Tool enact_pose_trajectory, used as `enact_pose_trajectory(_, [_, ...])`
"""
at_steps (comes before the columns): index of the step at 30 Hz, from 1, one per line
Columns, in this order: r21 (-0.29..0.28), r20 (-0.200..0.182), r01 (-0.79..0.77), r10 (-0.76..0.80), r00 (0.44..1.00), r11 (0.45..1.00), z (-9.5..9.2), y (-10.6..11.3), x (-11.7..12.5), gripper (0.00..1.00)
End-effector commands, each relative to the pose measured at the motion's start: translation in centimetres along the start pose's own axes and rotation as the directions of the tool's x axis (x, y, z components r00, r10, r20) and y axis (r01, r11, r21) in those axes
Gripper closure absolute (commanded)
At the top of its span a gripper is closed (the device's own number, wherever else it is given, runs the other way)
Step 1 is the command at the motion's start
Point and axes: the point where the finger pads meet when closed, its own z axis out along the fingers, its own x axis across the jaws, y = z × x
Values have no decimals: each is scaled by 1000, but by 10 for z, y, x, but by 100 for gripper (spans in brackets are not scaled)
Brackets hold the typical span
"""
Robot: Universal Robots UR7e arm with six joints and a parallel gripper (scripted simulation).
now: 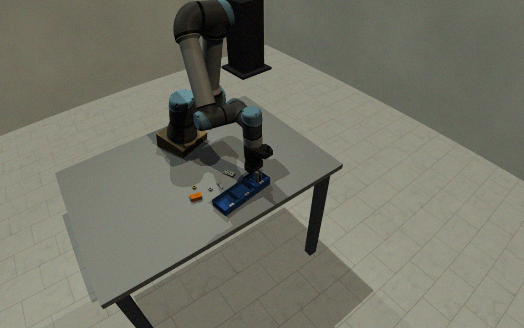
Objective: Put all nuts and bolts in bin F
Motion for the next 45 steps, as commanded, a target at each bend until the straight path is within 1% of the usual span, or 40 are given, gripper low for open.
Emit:
enact_pose_trajectory(1, [1,0,0,0,1000,1000,0,0,0,69])
enact_pose_trajectory(11, [1,0,0,0,1000,1000,0,0,0,69])
enact_pose_trajectory(24, [2,0,0,0,1000,1000,-18,0,0,69])
enact_pose_trajectory(26, [2,0,0,0,1000,1000,-18,0,0,69])
enact_pose_trajectory(35, [2,0,0,0,1000,1000,-30,0,0,69])
enact_pose_trajectory(41, [2,0,0,0,1000,1000,-53,0,0,69])
enact_pose_trajectory(45, [2,0,0,0,1000,1000,-53,0,0,69])
